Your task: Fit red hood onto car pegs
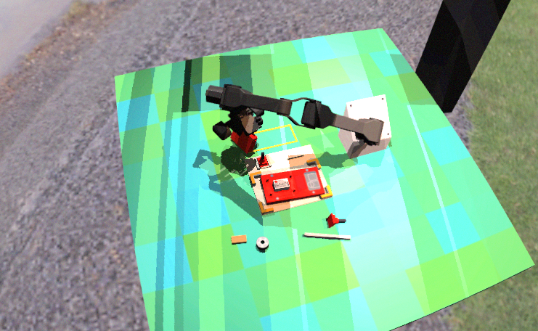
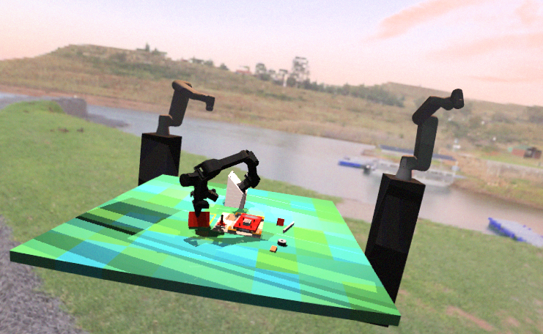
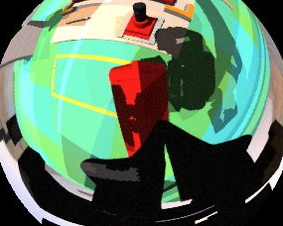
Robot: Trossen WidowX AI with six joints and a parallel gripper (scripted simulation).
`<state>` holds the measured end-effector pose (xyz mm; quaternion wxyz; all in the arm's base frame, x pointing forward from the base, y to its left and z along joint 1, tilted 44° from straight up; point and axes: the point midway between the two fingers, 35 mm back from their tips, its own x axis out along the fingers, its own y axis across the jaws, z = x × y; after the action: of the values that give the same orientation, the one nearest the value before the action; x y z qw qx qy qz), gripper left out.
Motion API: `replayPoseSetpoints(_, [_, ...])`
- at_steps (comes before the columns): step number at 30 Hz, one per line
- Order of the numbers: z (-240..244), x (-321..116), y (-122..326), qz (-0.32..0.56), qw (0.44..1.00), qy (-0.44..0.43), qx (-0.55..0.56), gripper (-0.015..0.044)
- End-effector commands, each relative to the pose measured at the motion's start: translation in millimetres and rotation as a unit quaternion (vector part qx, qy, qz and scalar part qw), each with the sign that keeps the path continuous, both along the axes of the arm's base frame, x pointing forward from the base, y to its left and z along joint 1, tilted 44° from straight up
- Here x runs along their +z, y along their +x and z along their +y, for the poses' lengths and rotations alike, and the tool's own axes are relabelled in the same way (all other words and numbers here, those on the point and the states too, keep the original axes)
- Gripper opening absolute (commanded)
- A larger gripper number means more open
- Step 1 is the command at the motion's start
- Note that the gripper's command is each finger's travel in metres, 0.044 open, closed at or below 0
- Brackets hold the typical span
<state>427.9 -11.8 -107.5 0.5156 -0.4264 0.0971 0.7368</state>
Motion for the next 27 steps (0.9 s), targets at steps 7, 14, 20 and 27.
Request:
replayPoseSetpoints(7, [-4.3,-0.4,-3.4,-0.001,1.0,-0.003,0.002,0.0])
replayPoseSetpoints(14, [-38.3,37.0,5.2,-0.001,1.0,-0.004,0.002,0.0])
replayPoseSetpoints(20, [-55.4,57.7,6.0,-0.001,1.0,-0.004,0.002,0.0])
replayPoseSetpoints(27, [-52.9,55.0,8.1,-0.005,1.0,-0.003,-0.004,0.0])
